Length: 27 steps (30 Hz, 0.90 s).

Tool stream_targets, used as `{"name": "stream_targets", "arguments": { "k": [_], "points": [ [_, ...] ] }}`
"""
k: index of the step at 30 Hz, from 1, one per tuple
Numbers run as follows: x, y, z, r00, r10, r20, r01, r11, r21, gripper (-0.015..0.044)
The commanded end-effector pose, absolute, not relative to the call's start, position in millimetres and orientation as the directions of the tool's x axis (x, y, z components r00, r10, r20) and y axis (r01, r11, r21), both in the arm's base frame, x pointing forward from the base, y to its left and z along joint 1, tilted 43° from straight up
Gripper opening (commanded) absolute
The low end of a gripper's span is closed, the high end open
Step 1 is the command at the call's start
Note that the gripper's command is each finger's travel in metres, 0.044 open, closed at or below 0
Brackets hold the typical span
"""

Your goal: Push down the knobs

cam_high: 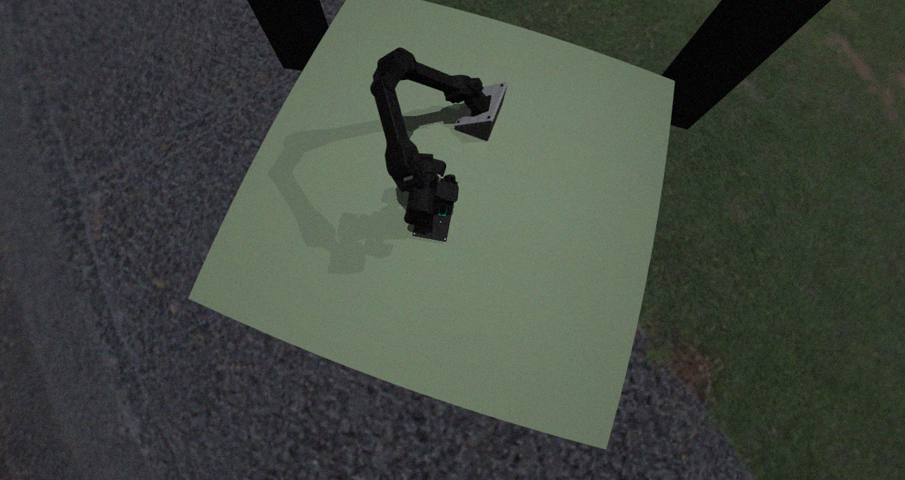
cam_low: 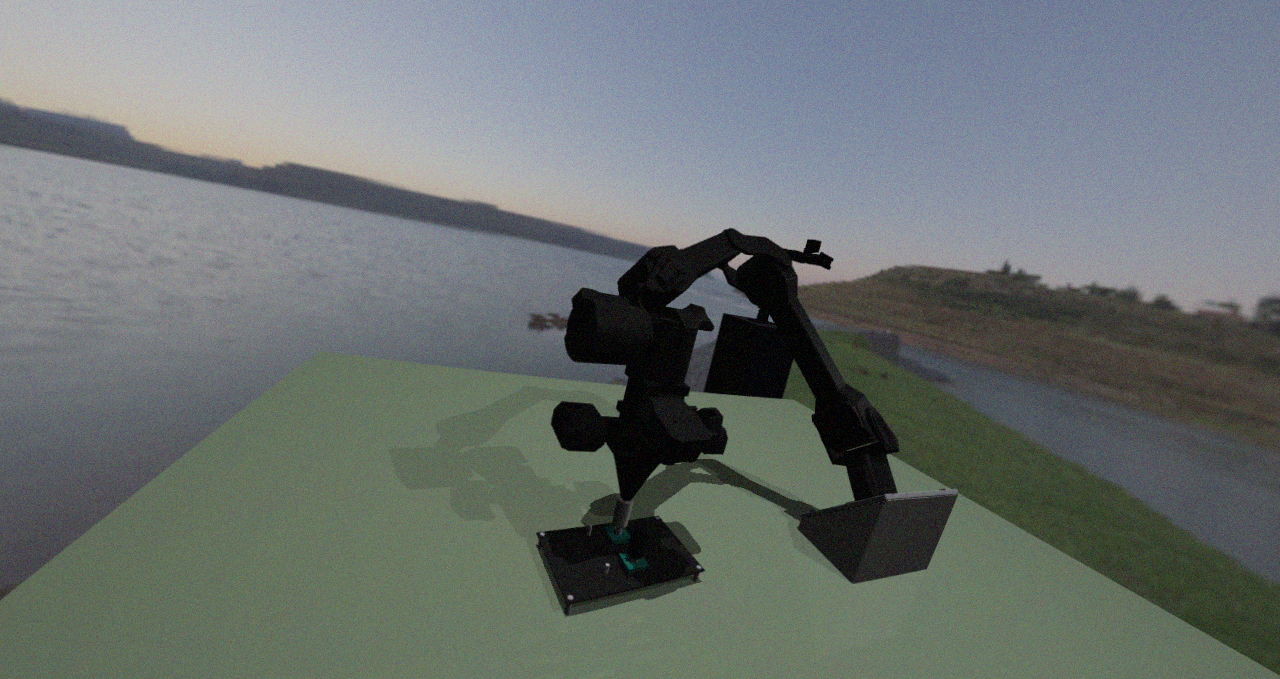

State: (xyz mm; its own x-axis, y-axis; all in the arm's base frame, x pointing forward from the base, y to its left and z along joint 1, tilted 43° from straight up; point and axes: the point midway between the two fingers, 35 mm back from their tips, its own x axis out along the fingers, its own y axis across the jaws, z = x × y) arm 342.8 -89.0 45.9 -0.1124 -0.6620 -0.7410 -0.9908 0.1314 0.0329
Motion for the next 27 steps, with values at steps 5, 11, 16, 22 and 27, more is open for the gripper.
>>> {"name": "stream_targets", "arguments": {
  "k": [5,11,16,22,27],
  "points": [
    [341.5,-101.6,36.6,-0.129,-0.662,-0.738,-0.987,0.154,0.035,0.0000],
    [341.5,-101.7,36.5,-0.129,-0.662,-0.738,-0.987,0.154,0.035,0.0000],
    [341.5,-101.8,36.3,-0.129,-0.662,-0.738,-0.987,0.154,0.035,0.0000],
    [341.4,-102.2,35.9,-0.129,-0.662,-0.738,-0.987,0.154,0.035,0.0000],
    [341.4,-102.2,35.9,-0.129,-0.662,-0.738,-0.987,0.154,0.035,0.0000]
  ]
}}
